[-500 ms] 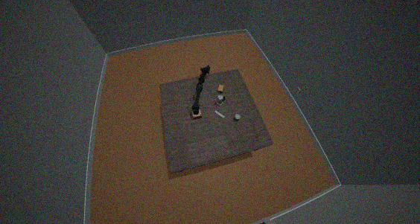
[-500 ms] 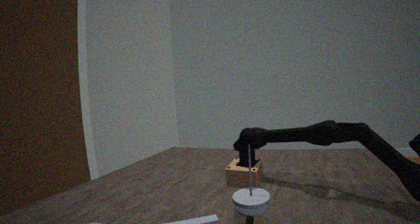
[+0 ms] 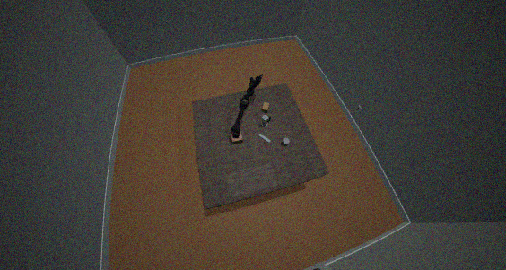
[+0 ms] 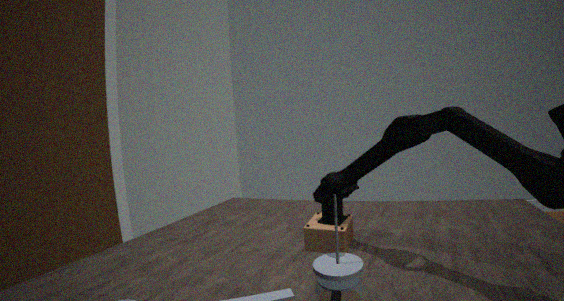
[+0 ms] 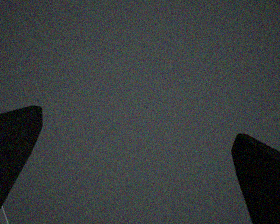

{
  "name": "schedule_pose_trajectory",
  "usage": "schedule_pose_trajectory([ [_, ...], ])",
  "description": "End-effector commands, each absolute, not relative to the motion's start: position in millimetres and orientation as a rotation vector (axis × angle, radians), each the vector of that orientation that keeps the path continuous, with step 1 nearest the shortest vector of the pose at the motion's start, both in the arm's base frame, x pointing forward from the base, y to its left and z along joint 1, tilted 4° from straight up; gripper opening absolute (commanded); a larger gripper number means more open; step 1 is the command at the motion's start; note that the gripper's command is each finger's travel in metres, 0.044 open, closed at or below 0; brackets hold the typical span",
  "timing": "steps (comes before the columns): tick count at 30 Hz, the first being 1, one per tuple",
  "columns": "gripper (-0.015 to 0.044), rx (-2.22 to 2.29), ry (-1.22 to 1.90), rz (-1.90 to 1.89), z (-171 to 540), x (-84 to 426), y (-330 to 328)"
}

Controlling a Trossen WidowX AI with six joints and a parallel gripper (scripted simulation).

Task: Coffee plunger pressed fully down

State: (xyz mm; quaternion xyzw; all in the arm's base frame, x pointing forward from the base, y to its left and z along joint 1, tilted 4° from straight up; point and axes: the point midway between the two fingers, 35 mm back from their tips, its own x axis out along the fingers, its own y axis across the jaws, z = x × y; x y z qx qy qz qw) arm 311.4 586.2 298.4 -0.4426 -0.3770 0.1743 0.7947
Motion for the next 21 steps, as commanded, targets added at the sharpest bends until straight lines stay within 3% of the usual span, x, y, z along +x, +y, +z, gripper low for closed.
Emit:
schedule_pose_trajectory([
  [1, 0.044, -0.905, -0.716, 0.444, 330.0, 344.7, 548.2],
  [11, 0.044, -0.734, -0.375, 0.569, 382.4, 387.8, 407.3],
  [21, 0.044, -0.469, 0.019, 0.576, 373.5, 358.1, 253.0],
])
